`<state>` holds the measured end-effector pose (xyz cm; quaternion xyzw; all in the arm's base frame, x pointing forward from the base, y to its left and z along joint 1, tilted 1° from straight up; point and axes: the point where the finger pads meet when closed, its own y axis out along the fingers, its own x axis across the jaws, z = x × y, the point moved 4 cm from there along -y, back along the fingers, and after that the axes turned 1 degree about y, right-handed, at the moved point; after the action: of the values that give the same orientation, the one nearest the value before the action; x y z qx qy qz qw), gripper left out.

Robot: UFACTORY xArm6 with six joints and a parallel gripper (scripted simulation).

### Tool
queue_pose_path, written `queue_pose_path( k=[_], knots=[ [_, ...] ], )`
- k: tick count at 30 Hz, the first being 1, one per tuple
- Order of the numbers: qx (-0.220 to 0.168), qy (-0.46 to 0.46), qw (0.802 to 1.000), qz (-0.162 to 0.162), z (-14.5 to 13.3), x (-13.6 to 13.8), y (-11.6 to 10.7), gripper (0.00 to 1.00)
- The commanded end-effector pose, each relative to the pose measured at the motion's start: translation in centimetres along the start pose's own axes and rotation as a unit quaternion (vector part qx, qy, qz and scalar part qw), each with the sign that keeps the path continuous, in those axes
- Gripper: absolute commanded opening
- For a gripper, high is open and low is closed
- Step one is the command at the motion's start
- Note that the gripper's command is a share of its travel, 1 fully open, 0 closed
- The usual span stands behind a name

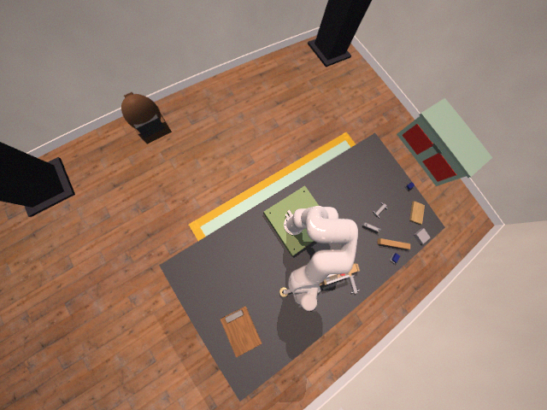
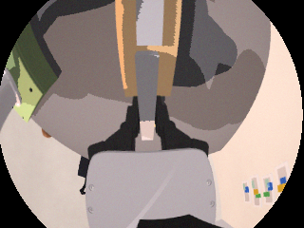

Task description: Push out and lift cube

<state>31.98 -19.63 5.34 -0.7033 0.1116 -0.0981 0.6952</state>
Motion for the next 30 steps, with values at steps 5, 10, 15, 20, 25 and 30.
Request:
queue_pose_path(
  k=[5,10,15,20,25,30],
  knots=[
    [0.000,0.000,1.000,-0.002,0.7,0.1,-0.1,0.00],
    [0.000,0.000,1.000,-0.002,1.2,0.1,-0.1,0.00],
    [0.000,0.000,1.000,-0.002,2.1,0.1,-0.1,0.00],
    [0.000,0.000,1.000,-0.002,3.3,0.1,-0.1,0.00],
    [0.000,0.000,1.000,-0.002,4.3,0.1,-0.1,0.00],
    [0.000,0.000,1.000,-0.002,5.5,0.1,-0.1,0.00]
  ],
)
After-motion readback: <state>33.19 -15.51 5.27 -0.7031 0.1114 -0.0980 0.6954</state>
